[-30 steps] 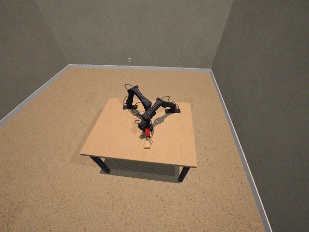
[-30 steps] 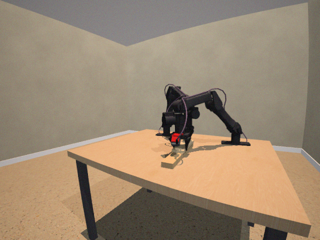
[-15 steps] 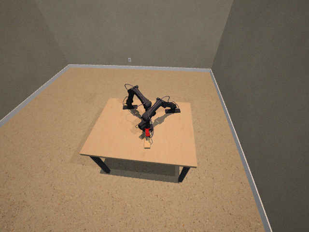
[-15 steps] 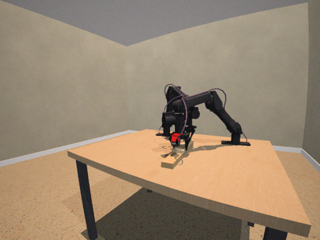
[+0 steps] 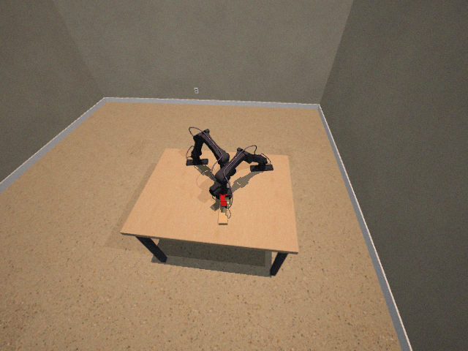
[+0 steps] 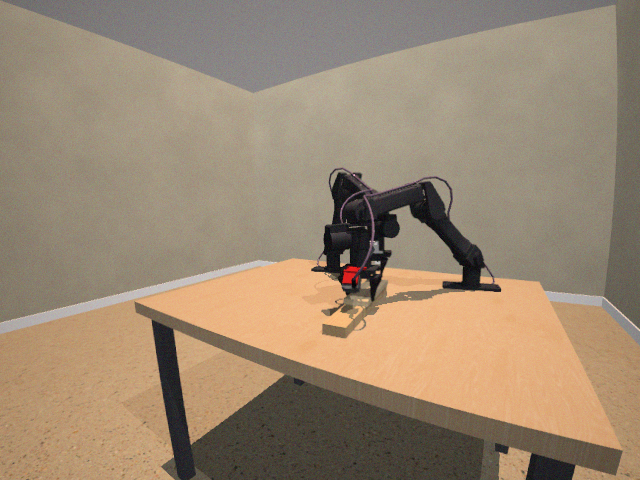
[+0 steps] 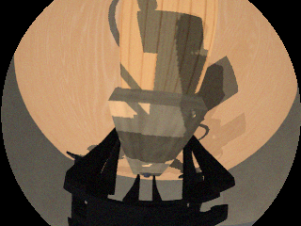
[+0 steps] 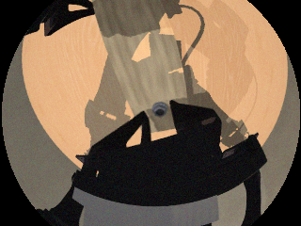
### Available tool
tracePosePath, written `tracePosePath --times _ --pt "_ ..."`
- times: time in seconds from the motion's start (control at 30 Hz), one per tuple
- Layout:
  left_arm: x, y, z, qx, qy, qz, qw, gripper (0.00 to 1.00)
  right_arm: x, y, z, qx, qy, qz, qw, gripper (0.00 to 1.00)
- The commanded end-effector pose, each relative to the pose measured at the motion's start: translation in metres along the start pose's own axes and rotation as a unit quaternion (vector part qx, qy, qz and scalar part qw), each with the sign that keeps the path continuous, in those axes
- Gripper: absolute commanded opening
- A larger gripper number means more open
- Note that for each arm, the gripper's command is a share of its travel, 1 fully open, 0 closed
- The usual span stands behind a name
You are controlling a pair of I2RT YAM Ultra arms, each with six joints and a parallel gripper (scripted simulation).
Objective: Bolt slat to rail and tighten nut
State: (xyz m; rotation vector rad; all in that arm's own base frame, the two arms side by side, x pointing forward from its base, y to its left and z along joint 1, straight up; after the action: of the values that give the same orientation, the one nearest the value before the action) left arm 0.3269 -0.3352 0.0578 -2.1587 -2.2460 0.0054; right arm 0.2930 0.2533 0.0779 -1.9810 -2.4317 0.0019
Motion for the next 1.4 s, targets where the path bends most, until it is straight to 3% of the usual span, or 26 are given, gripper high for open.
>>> tracePosePath --times 0.0,0.27,0.33,0.37,0.53,1.1,1.13,1.23,1.37 --pt "-0.0011 0.0012 -0.0062 -0.006 -0.005 0.000 1.000 0.72 0.0004 0.0011 -0.0073 -0.007 0.002 -0.139 0.990 0.34" --pt "-0.0011 0.0012 -0.0062 -0.006 -0.005 0.000 1.000 0.72 0.0003 0.0010 -0.0080 -0.007 0.000 -0.320 0.948 0.34" --pt "-0.0011 0.0012 -0.0062 -0.006 -0.005 0.000 1.000 0.72 0.0003 0.0010 -0.0080 -0.007 0.000 -0.320 0.948 0.34" --pt "-0.0011 0.0012 -0.0062 -0.006 -0.005 0.000 1.000 0.72 0.0003 0.0010 -0.0081 -0.007 0.000 -0.375 0.927 0.34" --pt "-0.0011 0.0012 -0.0062 -0.006 -0.005 0.000 1.000 0.72 0.0002 0.0009 -0.0086 -0.007 -0.001 -0.463 0.887 0.34" --pt "-0.0011 0.0012 -0.0062 -0.006 -0.005 0.000 1.000 0.72 0.0002 0.0009 -0.0088 -0.007 -0.001 -0.460 0.888 0.34" --pt "-0.0011 0.0012 -0.0062 -0.006 -0.005 0.000 1.000 0.72 0.0003 0.0011 -0.0076 -0.007 -0.001 -0.370 0.929 0.23" --pt "-0.0011 0.0012 -0.0062 -0.006 -0.005 0.000 1.000 0.72 0.0005 0.0016 -0.0040 -0.007 0.000 -0.332 0.943 0.18" --pt "-0.0011 0.0012 -0.0062 -0.006 -0.005 0.000 1.000 0.72 0.0005 0.0016 -0.0040 -0.007 0.000 -0.332 0.943 0.13"
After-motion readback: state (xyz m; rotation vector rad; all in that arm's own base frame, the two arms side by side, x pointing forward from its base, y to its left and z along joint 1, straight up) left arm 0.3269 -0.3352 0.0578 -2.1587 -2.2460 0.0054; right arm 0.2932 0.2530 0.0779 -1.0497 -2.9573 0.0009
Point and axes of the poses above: on each arm, the point where the finger pads meet when closed, its own z axis out along the fingers, its own x axis across the jaws, y = z × x, the point moved 2 cm from there along -z, back along the fingers, and after that the axes turned 7 degrees about -z, right-handed, at the moved point
